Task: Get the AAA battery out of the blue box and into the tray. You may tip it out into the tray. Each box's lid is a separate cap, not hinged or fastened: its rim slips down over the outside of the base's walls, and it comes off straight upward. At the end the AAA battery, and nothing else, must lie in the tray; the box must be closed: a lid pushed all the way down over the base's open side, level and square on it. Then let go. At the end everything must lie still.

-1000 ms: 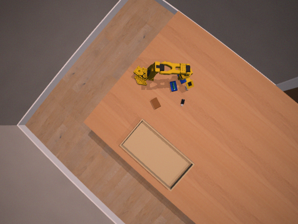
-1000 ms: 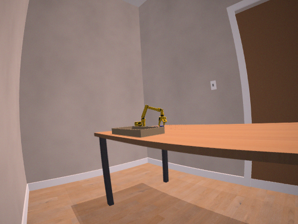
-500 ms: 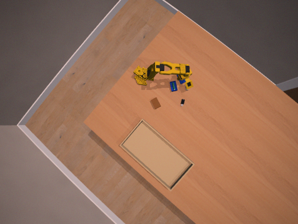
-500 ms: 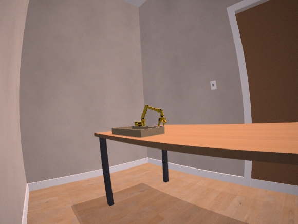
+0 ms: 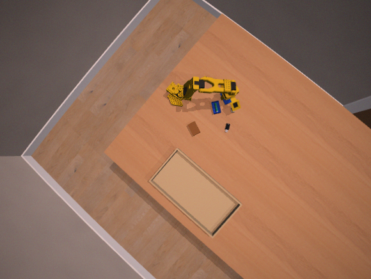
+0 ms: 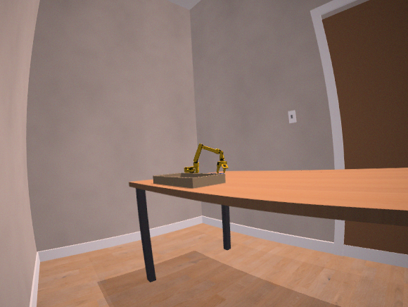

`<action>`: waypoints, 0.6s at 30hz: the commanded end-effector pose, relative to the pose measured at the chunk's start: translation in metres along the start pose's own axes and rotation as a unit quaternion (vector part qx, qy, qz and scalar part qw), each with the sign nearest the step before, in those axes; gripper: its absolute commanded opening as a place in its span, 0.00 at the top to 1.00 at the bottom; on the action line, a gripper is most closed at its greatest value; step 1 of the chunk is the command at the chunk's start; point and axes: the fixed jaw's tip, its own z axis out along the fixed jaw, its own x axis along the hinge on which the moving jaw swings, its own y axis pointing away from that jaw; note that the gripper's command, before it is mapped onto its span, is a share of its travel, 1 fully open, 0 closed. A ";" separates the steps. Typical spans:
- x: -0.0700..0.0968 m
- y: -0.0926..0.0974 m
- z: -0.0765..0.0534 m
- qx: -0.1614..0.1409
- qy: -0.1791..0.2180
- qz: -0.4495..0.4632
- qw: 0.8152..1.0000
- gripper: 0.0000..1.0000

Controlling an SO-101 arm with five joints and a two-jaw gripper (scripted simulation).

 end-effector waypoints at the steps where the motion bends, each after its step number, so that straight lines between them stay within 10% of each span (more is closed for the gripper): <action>1: 0.001 0.004 -0.004 -0.013 -0.005 0.000 1.000 0.78; 18: 0.001 0.004 -0.004 -0.013 -0.005 0.000 1.000 0.77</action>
